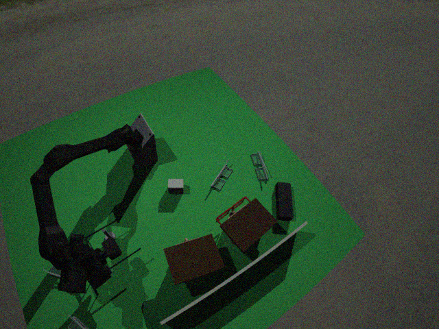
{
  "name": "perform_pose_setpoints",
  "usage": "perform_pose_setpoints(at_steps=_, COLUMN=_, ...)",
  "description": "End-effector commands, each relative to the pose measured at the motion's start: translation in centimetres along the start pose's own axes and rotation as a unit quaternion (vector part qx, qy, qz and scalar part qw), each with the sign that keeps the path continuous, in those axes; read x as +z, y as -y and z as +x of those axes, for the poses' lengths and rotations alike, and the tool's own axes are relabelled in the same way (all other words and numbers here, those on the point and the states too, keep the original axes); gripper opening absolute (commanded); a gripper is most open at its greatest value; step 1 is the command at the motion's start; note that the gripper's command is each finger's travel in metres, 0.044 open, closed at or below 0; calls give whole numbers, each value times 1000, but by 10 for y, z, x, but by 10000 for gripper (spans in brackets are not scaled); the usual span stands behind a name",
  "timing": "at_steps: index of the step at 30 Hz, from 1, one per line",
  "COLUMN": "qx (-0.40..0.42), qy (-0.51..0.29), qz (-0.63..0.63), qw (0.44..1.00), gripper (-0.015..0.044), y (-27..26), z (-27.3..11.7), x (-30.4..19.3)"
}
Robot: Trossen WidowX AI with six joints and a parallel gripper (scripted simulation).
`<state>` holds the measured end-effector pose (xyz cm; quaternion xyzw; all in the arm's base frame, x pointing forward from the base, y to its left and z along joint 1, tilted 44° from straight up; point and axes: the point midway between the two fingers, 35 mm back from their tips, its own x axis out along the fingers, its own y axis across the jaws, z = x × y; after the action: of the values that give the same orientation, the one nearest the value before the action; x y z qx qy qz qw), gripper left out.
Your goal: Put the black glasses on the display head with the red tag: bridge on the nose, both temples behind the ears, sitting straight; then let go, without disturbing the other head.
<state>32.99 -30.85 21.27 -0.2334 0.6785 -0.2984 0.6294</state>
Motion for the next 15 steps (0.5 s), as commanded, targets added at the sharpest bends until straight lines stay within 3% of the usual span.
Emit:
perform_pose_setpoints(at_steps=1, qx=1, qy=0, qz=-2, qw=1000, gripper=0, y=0, z=-6, x=-1)
perform_pose_setpoints(at_steps=10, qx=2, qy=0, qz=-2, qw=1000, gripper=0, y=-1, z=-55, x=-6)
perform_pose_setpoints(at_steps=15, qx=4, qy=2, qz=-3, qw=1000, gripper=6, y=-3, z=-55, x=-5)
